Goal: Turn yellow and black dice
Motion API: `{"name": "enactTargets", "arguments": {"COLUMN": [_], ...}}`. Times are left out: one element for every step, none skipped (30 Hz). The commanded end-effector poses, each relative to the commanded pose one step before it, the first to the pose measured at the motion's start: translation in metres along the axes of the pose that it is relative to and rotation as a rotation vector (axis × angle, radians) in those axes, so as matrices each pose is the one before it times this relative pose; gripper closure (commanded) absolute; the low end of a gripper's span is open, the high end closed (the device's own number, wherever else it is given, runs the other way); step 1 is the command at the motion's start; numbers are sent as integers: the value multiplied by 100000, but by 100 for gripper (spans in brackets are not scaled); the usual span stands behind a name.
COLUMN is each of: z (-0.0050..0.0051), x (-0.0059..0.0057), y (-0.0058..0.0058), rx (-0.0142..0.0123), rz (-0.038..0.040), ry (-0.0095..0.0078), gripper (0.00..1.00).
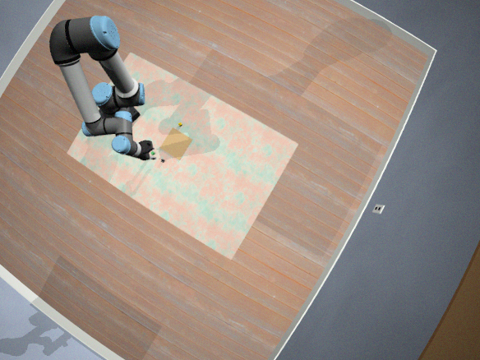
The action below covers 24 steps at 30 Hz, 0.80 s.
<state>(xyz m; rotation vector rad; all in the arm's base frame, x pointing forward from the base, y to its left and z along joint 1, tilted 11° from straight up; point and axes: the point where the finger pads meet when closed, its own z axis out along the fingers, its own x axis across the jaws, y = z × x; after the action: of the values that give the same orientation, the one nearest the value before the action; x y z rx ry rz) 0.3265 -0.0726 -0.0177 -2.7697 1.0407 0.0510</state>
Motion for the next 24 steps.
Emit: {"name": "enactTargets", "arguments": {"z": [-9,0,0,0,0,0,0,0,0,0,0,0,0,0,0,0,0,0,0,0,0,0,0,0], "x": [-87,0,0,0,0,0,0,0,0,0,0,-1,0,0,-4,-7,-12,-17,-23,-30,-38,-47,-56,-64], "y": [45,0,0,0,0,0,0,0,0,0,0,-2,0,0,-6,-12,-19,-28,-38,-49,-61,-74,-88,-103], "rx": [-29,0,0,0,0,0,0,0,0,0,0,0,0,0,0,0,0,0,0,0,0,0,0,0], "rz": [48,0,0,0,0,0,0,0,0,0,0,0,0,0,0,0,0,0,0,0,0,0,0,0], "ry": [25,0,0,0,0,0,0,0,0,0,0,0,0,0,0,0,0,0,0,0,0,0,0,0], "gripper": [0,0,0,0,0,0,0,0,0,0,0,0,0,0,0,0,0,0,0,0,0,0,0,0]}}
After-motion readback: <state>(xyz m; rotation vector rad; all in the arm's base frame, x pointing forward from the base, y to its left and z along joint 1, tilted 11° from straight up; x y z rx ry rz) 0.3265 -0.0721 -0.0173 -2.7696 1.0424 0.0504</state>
